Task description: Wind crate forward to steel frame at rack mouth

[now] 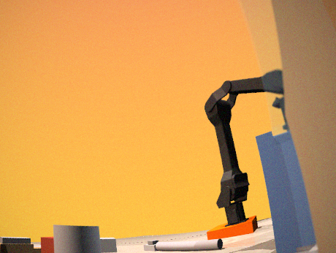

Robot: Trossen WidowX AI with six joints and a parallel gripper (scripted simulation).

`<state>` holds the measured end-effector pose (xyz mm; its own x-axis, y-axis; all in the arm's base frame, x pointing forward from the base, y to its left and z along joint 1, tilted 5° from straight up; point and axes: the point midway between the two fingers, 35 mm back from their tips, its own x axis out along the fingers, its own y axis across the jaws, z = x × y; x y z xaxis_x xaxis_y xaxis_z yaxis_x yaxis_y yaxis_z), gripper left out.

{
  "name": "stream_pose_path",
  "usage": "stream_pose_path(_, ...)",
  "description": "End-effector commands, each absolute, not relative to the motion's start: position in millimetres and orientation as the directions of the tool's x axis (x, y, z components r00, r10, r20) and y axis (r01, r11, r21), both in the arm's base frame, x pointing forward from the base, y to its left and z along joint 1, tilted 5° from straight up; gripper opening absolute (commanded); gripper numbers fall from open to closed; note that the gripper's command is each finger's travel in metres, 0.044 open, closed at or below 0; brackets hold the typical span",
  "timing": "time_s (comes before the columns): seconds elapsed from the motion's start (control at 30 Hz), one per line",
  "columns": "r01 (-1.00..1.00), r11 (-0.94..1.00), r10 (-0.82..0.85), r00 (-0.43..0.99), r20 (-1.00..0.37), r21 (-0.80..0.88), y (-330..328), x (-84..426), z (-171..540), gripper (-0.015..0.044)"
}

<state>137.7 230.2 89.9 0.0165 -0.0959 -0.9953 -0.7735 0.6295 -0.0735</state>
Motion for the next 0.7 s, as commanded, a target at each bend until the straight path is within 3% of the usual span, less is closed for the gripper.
stream_pose_path(0.0,-0.745,0.664,-0.095,0.010,-0.995,-0.071,231.6,136.0,85.7,0.0000)
stream_pose_path(0.67,-0.733,0.676,-0.094,0.009,-0.996,-0.071,232.1,135.5,85.7,0.0000)
